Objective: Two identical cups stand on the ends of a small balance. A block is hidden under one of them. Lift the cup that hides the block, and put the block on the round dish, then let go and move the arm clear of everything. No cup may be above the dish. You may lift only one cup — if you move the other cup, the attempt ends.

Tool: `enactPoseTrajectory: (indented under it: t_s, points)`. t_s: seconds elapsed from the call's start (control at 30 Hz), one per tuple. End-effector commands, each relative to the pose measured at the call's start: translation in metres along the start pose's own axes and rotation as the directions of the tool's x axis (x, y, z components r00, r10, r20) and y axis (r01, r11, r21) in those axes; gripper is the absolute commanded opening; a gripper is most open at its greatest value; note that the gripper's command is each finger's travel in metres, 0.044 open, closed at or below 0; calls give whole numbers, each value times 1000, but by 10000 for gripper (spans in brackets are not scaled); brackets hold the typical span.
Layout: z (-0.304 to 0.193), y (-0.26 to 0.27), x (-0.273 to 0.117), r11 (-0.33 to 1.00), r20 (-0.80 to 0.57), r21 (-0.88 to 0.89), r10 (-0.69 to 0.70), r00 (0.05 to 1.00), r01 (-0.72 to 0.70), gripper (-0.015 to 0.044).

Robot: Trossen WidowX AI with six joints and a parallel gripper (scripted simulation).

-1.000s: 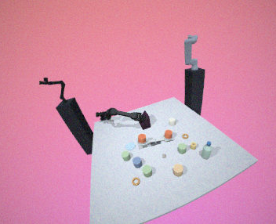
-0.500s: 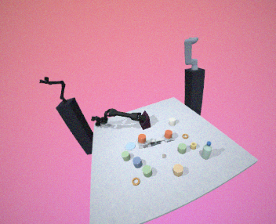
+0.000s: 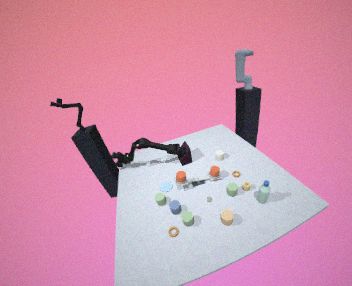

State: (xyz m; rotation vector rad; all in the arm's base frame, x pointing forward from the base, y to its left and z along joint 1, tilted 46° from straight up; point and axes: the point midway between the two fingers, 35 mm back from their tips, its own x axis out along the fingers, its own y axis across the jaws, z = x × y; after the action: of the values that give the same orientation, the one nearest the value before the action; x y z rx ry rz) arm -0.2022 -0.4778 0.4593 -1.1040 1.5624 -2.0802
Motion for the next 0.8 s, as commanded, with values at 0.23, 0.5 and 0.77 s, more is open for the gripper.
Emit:
enactPoseTrajectory:
  t_s: [0.23, 0.5, 0.77]
  points:
    - [36, -13, -26, 988, 79, 148, 31, 996, -42, 440]
    - [83, -30, -59, 948, 209, 296, 56, 976, -118, 440]
    - [143, -48, -109, 894, 369, 386, 76, 926, -227, 440]
